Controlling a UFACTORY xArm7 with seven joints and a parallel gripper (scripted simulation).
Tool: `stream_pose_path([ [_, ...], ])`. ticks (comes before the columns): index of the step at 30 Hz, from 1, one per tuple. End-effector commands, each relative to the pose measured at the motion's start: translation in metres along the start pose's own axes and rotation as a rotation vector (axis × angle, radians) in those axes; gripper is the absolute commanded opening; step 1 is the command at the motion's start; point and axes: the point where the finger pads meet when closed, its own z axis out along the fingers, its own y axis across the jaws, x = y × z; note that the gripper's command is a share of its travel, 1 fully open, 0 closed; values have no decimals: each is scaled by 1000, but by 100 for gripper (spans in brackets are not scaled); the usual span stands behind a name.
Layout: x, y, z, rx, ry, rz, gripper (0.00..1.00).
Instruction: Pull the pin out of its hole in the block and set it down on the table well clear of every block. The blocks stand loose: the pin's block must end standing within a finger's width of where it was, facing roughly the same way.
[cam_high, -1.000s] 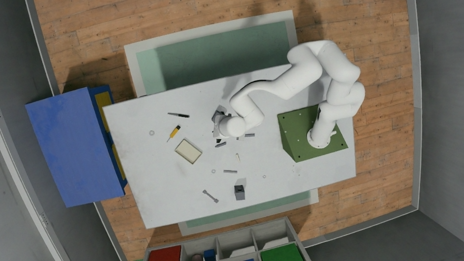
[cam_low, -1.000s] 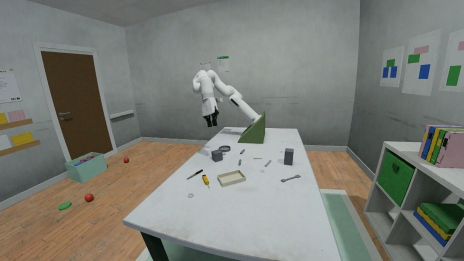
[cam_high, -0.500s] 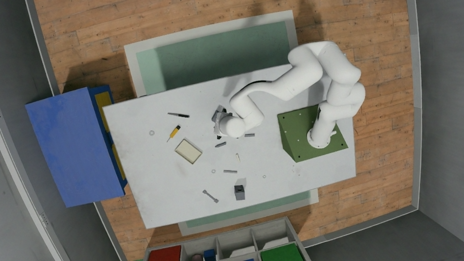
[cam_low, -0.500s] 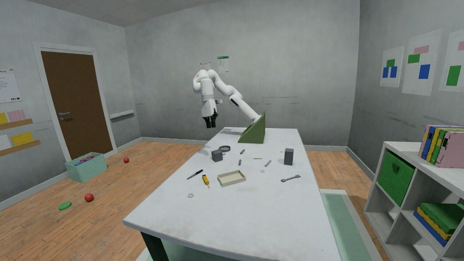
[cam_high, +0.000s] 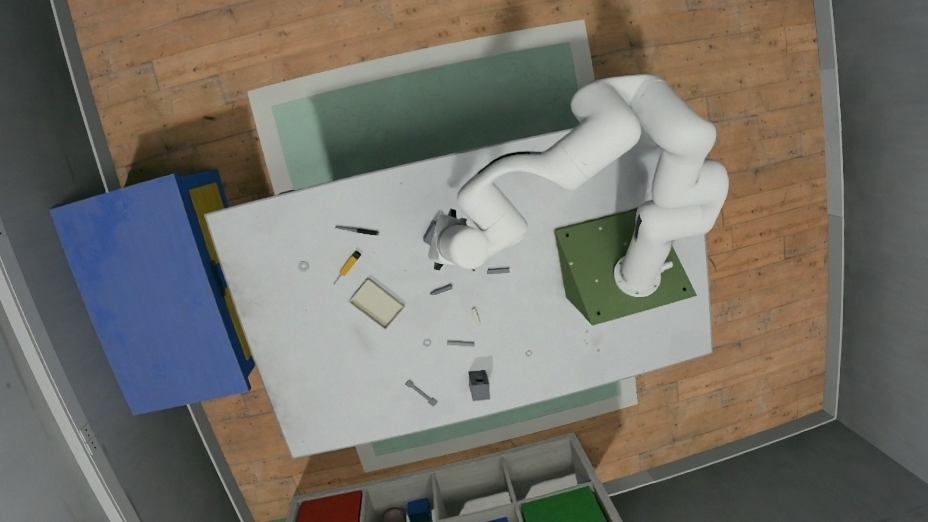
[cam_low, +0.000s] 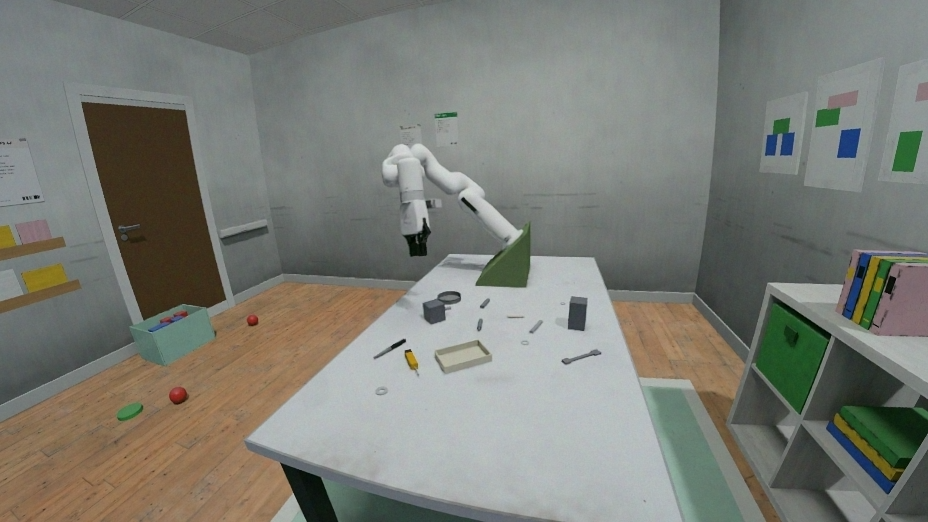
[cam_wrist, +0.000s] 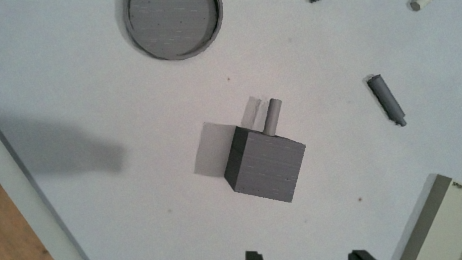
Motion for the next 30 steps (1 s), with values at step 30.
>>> stream_pose_path([
  [30, 5, -46, -3, 25, 67, 141, 43],
])
